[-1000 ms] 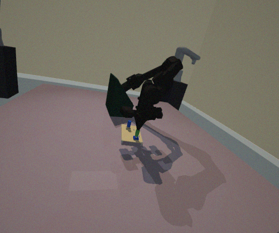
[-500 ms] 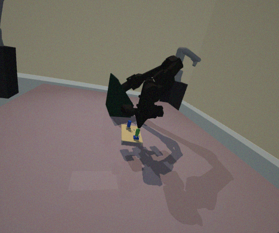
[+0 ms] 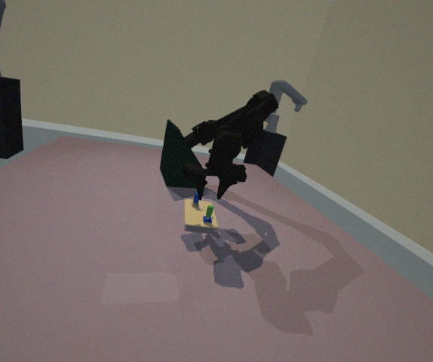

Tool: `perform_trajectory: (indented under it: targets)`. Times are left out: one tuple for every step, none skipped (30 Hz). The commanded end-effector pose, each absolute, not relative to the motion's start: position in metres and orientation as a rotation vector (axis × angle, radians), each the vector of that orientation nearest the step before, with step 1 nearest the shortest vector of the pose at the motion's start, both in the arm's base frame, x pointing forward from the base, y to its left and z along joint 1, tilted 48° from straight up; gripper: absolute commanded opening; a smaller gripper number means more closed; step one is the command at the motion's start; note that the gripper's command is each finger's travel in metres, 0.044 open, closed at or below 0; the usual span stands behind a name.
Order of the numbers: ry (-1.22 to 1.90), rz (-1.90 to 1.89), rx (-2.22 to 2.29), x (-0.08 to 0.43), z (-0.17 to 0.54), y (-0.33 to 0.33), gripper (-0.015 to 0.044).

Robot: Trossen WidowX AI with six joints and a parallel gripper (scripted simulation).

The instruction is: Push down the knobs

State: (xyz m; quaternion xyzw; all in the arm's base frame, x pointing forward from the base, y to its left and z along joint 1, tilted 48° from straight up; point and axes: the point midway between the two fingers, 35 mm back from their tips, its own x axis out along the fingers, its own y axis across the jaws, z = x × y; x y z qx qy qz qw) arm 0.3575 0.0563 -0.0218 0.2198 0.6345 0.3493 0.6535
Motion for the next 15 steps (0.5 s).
perform_trajectory:
  targets:
    - [1.448,0.782,0.492,0.32,-0.021,0.041,0.0394]
    - [1.448,0.781,0.492,0.309,-0.021,0.038,0.042]
    - [1.448,0.779,0.493,0.298,-0.02,0.035,0.044]
    - [1.448,0.777,0.494,0.286,-0.02,0.032,0.044]
    - [1.447,0.776,0.496,0.275,-0.019,0.03,0.044]
    - [1.447,0.775,0.497,0.263,-0.019,0.028,0.044]
    - [1.446,0.774,0.499,0.251,-0.018,0.026,0.044]
    - [1.445,0.773,0.501,0.239,-0.018,0.026,0.044]
    - [1.445,0.773,0.503,0.227,-0.018,0.025,0.044]
    - [1.444,0.773,0.506,0.215,-0.018,0.025,0.044]
    - [1.443,0.774,0.508,0.203,-0.017,0.026,0.044]
    - [1.442,0.774,0.51,0.193,-0.017,0.027,0.044]
    - [1.441,0.774,0.511,0.187,-0.017,0.027,0.044]
    - [1.441,0.774,0.512,0.186,-0.017,0.028,0.044]
    - [1.441,0.774,0.512,0.186,-0.017,0.028,0.044]
